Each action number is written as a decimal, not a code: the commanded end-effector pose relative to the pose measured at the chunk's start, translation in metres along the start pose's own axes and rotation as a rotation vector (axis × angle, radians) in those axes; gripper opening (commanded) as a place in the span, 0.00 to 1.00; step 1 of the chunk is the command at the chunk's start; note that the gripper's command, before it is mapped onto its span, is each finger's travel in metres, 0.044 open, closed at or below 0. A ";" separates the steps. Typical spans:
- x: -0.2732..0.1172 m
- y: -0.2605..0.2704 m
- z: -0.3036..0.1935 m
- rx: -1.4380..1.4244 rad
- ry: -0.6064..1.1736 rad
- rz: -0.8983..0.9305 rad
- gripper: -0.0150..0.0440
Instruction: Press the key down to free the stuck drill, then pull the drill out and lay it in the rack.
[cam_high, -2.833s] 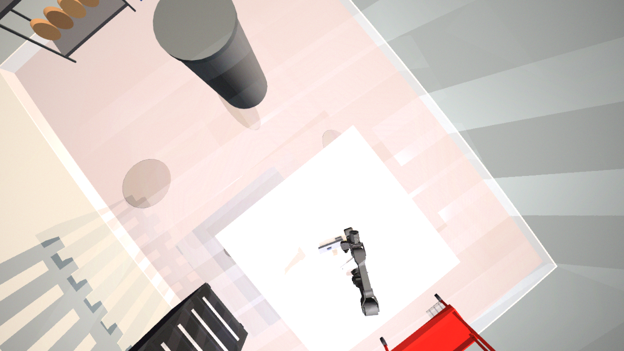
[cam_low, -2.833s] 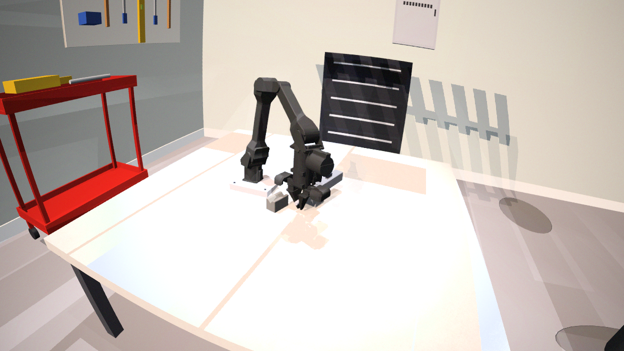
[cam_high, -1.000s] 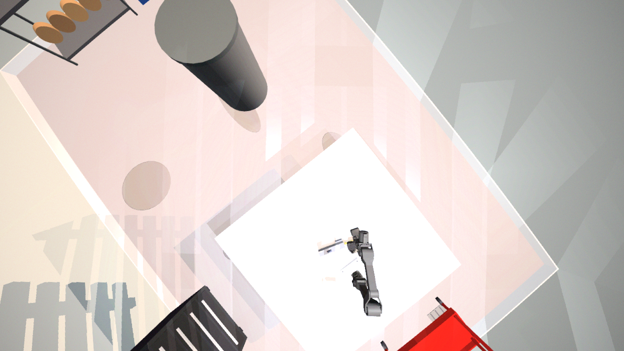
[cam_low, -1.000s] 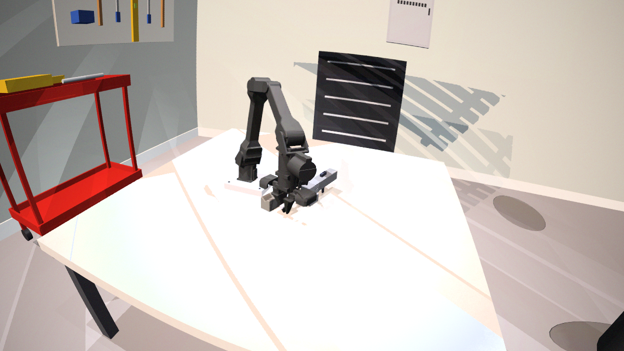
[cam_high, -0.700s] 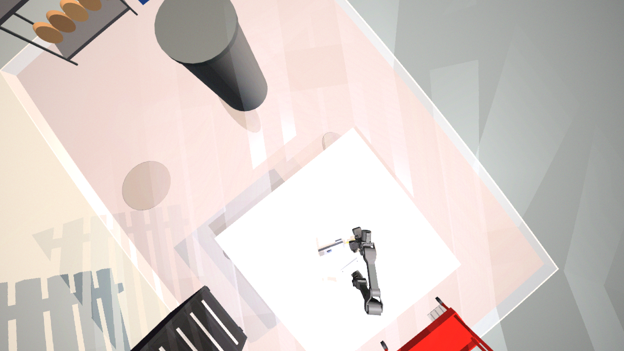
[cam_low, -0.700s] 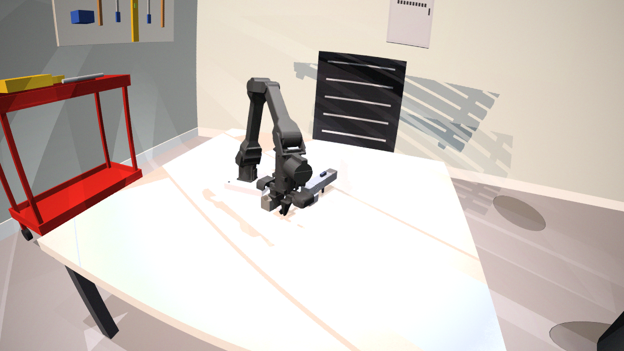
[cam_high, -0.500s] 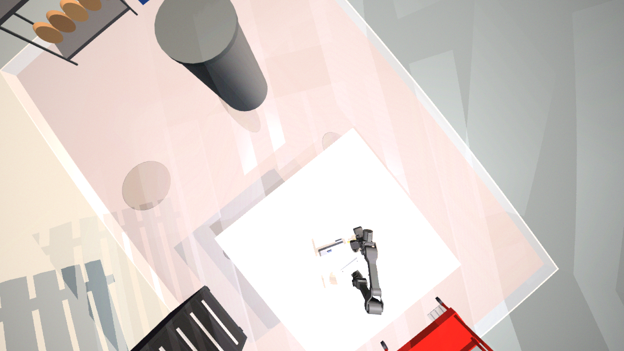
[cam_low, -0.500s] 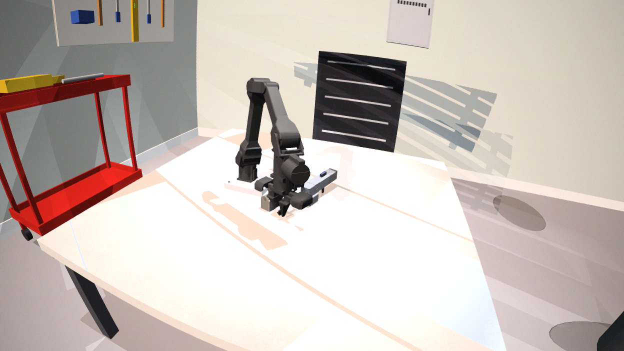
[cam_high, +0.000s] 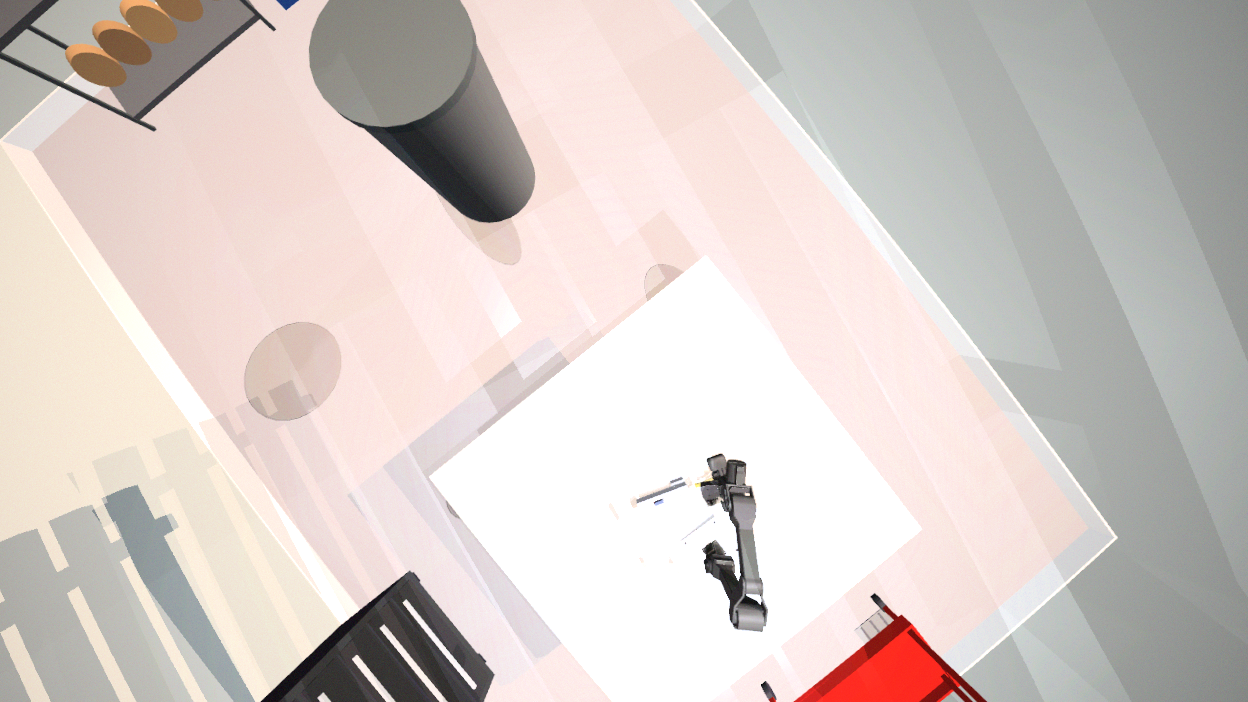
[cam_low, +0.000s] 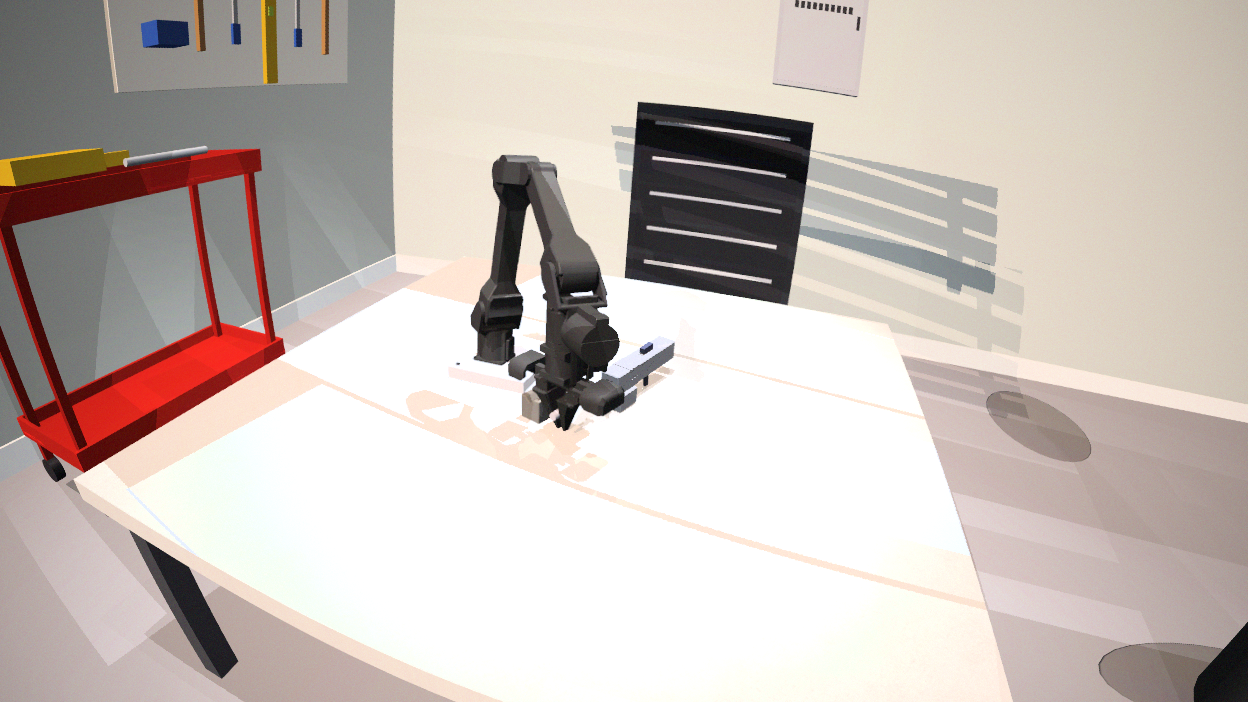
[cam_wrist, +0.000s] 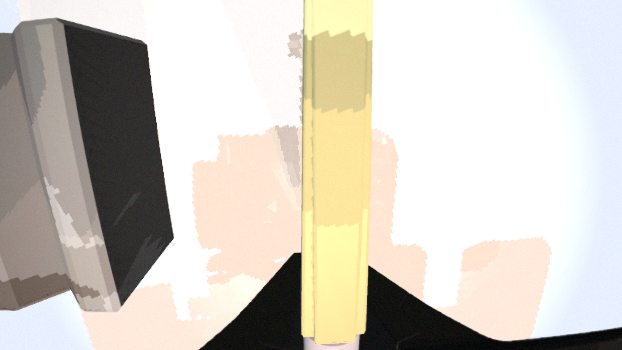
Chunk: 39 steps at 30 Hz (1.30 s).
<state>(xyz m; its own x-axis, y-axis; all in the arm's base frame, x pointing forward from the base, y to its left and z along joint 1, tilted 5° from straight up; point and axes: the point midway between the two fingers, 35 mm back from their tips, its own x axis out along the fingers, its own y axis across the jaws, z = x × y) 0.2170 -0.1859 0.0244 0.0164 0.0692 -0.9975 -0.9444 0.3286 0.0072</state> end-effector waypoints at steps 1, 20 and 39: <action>-0.003 0.000 0.000 -0.006 0.003 -0.006 0.25; -0.009 0.003 0.002 -0.006 0.003 -0.006 0.25; -0.015 0.005 0.003 -0.006 0.003 -0.005 0.25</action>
<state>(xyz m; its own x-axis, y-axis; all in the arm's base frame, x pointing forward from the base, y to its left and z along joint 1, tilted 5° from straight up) 0.2125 -0.1817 0.0363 0.0157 0.0699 -0.9974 -0.9446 0.3282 0.0082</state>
